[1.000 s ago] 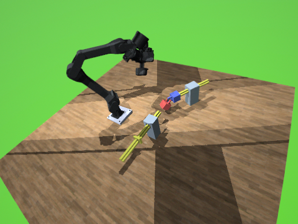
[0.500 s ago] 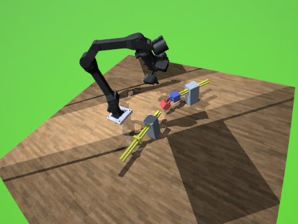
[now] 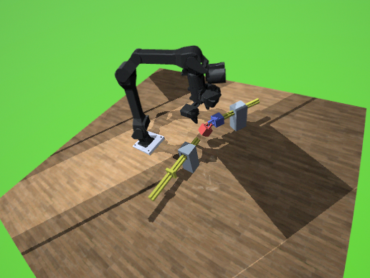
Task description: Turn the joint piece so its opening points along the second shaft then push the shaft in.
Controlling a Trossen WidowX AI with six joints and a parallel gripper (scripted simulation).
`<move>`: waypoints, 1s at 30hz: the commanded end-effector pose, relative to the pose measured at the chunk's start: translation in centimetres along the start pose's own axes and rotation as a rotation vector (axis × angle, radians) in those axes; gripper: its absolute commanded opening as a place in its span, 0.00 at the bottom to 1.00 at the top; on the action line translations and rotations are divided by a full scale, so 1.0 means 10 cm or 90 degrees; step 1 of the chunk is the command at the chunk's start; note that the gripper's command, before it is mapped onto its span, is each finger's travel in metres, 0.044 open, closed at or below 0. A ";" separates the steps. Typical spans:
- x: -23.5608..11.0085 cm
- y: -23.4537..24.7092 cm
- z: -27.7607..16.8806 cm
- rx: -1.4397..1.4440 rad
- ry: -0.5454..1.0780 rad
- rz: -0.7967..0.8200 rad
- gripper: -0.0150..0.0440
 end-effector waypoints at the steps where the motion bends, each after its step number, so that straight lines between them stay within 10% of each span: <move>1: -0.01 -0.04 0.02 -0.003 0.004 -0.011 1.00; 30: 0.07 -0.07 -0.01 0.551 -0.023 0.051 1.00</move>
Point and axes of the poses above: the point midway between the two fingers, 35 mm back from their tips, its own x axis out along the fingers, its own y axis across the jaws, z = x × y, the point moved 1 cm from there along -x, back along the fingers, and after that the axes turned 13 degrees about -x, right-handed, at the moved point
